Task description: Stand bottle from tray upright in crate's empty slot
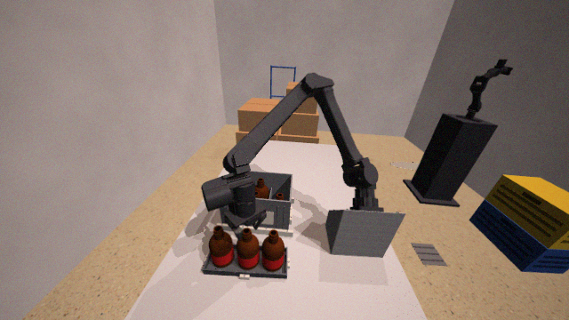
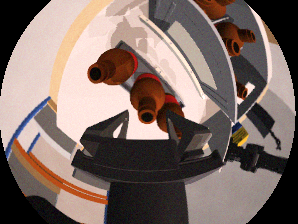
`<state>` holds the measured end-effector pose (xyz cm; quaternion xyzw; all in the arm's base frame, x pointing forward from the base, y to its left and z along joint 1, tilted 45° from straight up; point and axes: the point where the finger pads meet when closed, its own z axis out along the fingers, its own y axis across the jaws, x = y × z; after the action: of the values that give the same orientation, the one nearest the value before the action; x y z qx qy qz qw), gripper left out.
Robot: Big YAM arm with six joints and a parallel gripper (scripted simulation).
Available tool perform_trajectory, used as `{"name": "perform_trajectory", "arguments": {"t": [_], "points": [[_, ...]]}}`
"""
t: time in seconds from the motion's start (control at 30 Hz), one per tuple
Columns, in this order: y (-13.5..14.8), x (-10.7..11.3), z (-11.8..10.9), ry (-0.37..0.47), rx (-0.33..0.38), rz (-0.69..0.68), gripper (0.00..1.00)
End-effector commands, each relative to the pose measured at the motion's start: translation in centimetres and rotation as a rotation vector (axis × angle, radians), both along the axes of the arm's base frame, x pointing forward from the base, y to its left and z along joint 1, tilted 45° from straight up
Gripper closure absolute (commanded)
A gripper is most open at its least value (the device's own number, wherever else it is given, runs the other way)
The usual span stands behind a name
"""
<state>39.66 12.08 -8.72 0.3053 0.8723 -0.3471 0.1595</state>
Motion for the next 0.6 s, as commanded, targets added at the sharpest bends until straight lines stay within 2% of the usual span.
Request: {"name": "perform_trajectory", "arguments": {"t": [0.0,0.57], "points": [[-0.98,0.83,-0.46,0.0,0.004,-0.009,0.39],[-1.38,0.87,-0.76,0.0,0.004,-0.01,0.39]]}}
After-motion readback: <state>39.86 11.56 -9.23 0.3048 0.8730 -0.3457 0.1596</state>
